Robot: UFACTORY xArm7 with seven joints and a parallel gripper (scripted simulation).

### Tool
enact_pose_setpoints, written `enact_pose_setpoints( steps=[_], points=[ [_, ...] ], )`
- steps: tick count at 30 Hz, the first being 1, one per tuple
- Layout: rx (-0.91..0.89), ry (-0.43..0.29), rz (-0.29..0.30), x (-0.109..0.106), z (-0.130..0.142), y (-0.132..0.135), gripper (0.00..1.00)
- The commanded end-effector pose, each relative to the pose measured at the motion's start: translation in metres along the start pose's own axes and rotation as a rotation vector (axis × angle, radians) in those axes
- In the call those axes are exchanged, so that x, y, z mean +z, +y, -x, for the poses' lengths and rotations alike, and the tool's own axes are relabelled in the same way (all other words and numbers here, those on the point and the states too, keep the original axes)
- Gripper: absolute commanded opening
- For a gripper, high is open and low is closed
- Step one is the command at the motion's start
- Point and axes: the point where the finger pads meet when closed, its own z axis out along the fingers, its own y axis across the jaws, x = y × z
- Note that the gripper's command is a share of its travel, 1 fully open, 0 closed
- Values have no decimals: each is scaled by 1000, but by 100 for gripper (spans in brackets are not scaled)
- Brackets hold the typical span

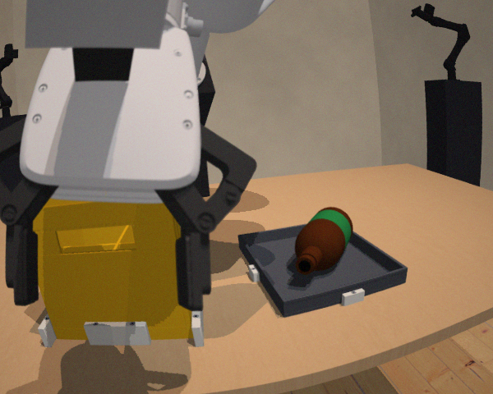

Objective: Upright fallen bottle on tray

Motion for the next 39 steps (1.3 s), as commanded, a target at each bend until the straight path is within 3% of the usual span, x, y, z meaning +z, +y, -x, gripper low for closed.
enact_pose_setpoints(
  steps=[1, 8, 10, 24, 26, 39],
  points=[
    [-13, 12, -6, -5, -6, -5, 100],
    [-13, 12, -6, -5, -6, -5, 100],
    [-106, 83, -71, -16, -42, -51, 100],
    [-106, 83, -71, -16, -42, -51, 100],
    [-197, 160, -132, -32, -76, -96, 100],
    [-197, 160, -132, -32, -76, -96, 100]
  ],
)
